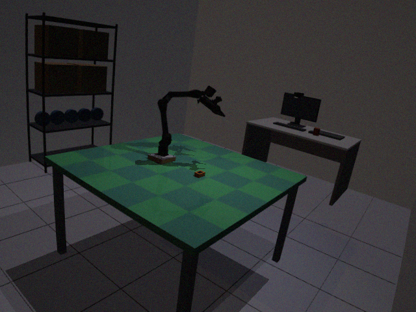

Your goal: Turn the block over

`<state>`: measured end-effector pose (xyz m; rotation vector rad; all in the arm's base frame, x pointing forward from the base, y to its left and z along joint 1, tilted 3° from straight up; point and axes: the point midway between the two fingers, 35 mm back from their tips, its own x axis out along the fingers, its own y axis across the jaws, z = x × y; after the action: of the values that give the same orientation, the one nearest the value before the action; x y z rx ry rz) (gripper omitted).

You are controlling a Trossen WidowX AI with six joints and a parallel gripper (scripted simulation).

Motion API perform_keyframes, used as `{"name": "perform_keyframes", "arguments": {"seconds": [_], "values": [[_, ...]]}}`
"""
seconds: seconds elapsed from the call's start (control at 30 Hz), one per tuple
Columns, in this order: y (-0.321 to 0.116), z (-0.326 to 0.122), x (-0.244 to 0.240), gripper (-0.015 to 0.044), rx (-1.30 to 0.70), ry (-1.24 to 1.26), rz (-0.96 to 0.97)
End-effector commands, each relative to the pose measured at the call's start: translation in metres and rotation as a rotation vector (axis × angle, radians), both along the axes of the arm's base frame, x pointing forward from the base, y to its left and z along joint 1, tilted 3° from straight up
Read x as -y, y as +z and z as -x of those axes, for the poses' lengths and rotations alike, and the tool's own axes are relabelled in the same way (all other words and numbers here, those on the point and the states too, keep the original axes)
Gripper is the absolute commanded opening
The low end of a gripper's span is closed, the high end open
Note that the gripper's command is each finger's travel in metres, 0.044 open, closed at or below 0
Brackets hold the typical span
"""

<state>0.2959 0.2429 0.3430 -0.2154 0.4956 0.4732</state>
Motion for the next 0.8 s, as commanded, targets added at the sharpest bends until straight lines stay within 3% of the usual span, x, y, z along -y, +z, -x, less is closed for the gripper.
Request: {"name": "perform_keyframes", "arguments": {"seconds": [0.0, 0.37, 0.67, 0.77], "values": [[-0.044, -0.043, 0.039, 0.0440, -0.137, -0.112, 0.092], [-0.160, -0.104, 0.178, 0.0440, -0.594, -0.387, 0.216], [-0.245, -0.085, 0.305, 0.0440, -1.023, -0.587, 0.120], [-0.253, -0.080, 0.316, 0.0440, -1.066, -0.604, 0.099]]}}
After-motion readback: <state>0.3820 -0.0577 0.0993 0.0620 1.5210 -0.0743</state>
